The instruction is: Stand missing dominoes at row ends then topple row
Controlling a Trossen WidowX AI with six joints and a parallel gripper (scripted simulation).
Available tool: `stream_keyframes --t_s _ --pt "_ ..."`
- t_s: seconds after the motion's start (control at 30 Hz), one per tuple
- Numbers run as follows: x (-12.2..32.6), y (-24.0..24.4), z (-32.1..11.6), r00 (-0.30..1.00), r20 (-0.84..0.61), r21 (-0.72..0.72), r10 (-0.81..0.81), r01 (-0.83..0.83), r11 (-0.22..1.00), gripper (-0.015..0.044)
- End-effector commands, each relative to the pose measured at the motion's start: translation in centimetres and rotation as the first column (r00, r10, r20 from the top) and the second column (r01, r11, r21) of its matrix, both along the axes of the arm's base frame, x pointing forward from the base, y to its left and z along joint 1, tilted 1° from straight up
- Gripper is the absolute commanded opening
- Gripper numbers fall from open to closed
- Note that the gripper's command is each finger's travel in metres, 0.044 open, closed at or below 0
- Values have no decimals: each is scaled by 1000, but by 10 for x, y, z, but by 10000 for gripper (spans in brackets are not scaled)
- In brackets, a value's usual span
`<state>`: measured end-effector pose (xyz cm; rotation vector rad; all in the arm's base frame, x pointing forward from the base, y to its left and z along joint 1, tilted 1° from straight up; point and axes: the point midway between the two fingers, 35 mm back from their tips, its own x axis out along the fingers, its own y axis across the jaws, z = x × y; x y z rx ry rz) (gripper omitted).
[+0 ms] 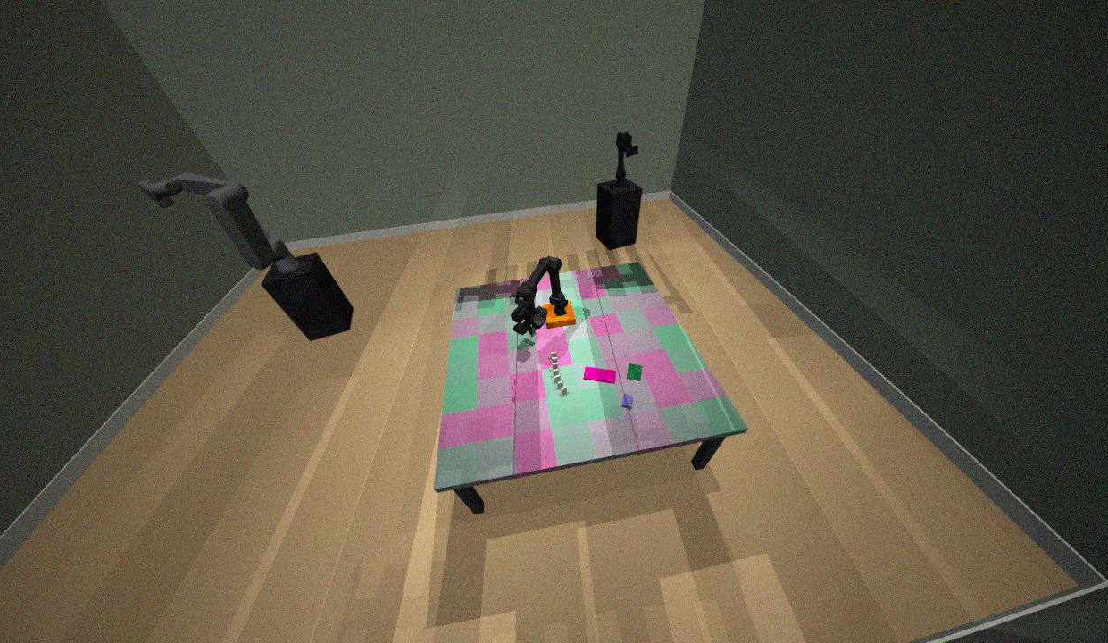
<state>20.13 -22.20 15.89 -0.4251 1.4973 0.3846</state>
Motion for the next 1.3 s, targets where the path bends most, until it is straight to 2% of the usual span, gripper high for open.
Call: stream_keyframes --t_s 0.0,0.2,0.83,1.27 --pt "32 62 2 836 6 25 -549 549 835 107" --pt "40 84 2 706 3 37 -708 707 706 107" --pt "40 84 1 703 3 37 -711 710 703 107" --pt "50 78 -60 709 6 33 -706 705 708 107"
